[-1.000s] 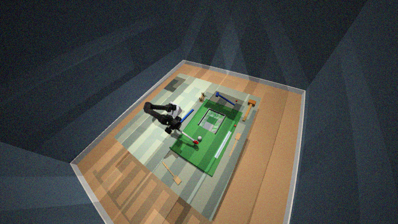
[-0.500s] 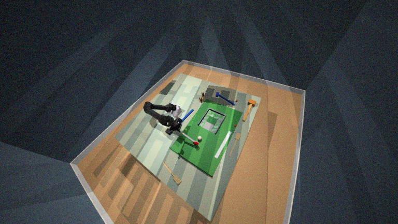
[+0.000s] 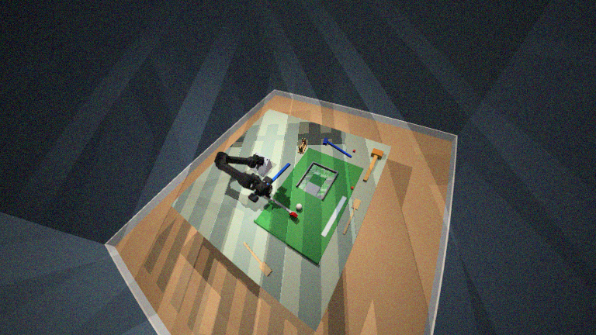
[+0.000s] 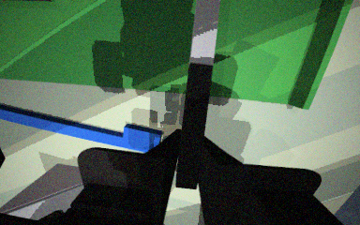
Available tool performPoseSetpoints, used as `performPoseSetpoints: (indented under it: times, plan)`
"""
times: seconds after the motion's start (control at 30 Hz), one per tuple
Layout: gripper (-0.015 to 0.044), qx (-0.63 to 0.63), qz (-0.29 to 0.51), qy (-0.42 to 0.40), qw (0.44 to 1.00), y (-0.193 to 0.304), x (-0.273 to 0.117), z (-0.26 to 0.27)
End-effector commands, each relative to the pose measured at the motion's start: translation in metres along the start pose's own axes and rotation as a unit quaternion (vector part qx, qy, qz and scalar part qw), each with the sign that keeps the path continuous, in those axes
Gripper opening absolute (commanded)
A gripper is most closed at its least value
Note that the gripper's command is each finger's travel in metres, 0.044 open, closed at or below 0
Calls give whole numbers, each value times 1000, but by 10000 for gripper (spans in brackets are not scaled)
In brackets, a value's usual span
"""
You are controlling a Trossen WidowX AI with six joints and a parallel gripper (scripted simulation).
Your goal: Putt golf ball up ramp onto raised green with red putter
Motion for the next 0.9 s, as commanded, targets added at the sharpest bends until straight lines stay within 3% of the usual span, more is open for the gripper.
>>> performPoseSetpoints:
  times: [0.0, 0.57, 0.87]
  plan:
    - [0, 1, -1, 0, 1000, -1, -1, -1]
    - [0, 0, -1, -2, 1000, -2, 4, -25]
    - [0, -1, -1, -11, 1000, 0, 3, 82]
Point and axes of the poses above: the point midway between the two fingers, 35 mm back from their tips, its own x axis out along the fingers, its own z axis across the jaws, y = z × x, the point moved 2 cm from there along -x, back along the fingers, and after that the axes turned 4 degrees about x, right-handed, at the moved point
